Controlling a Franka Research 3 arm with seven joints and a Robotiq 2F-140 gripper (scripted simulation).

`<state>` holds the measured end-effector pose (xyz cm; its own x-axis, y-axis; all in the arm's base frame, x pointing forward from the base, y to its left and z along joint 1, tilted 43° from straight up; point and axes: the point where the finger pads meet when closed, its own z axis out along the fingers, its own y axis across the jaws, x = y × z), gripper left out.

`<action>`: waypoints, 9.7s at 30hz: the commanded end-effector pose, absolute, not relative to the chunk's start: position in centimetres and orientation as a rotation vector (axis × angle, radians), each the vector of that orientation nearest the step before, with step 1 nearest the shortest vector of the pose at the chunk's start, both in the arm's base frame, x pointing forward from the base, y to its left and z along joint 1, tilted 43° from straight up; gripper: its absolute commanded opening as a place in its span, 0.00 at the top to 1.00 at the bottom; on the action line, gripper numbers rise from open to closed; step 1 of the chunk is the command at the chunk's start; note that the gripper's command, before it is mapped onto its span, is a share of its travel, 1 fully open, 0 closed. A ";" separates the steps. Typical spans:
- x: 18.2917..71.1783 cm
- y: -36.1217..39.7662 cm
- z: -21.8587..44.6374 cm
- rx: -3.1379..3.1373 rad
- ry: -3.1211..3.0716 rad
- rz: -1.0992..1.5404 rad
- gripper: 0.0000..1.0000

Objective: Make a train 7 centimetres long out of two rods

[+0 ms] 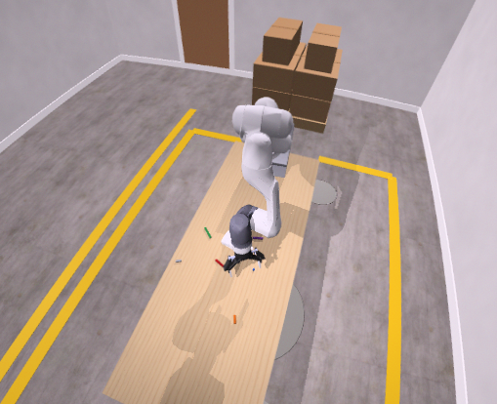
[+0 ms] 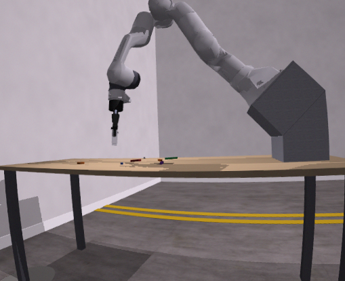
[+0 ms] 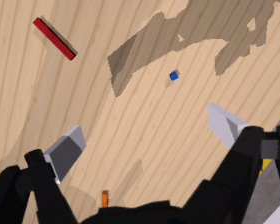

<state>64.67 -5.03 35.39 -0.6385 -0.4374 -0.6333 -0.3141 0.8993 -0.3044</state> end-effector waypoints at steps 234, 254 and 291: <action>64.9 -1.6 27.4 0.987 2.207 0.279 0.77; 64.9 -1.6 27.4 0.987 2.207 0.279 0.77; 64.8 -1.6 27.4 0.987 2.207 0.279 0.77</action>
<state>64.85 -1.64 27.40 -0.4730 0.7182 -0.5103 0.5704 0.6911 0.4439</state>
